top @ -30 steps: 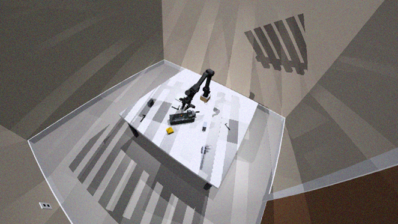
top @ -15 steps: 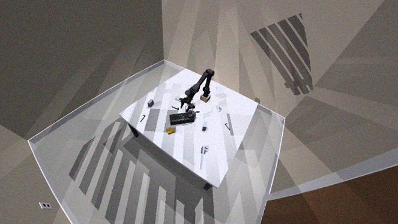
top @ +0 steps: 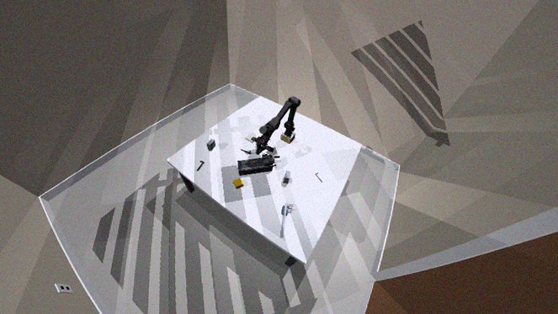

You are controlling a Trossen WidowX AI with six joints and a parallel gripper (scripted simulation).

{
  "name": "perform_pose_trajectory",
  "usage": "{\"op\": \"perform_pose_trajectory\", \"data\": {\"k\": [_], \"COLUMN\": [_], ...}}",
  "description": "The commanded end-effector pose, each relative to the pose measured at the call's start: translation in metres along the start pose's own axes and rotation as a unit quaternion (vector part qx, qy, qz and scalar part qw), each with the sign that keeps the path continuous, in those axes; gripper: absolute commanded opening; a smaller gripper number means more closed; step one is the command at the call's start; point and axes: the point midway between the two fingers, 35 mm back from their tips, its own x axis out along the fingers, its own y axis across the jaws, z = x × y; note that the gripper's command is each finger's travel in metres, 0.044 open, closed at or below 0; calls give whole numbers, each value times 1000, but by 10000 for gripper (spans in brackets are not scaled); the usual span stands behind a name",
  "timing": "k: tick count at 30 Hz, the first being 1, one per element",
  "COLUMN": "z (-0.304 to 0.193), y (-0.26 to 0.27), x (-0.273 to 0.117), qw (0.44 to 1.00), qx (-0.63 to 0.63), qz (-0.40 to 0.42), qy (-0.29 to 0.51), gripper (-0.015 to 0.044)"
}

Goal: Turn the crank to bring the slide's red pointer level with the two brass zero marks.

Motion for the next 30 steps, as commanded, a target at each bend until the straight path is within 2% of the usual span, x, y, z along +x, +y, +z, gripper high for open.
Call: {"op": "perform_pose_trajectory", "data": {"k": [1,17,30], "z": [0,0,0], "y": [0,0,0], "x": [0,0,0], "qw": [1000,1000,1000], "qx": [0,0,0], "qz": [0,0,0], "qy": [0,0,0], "gripper": [0,0,341]}}
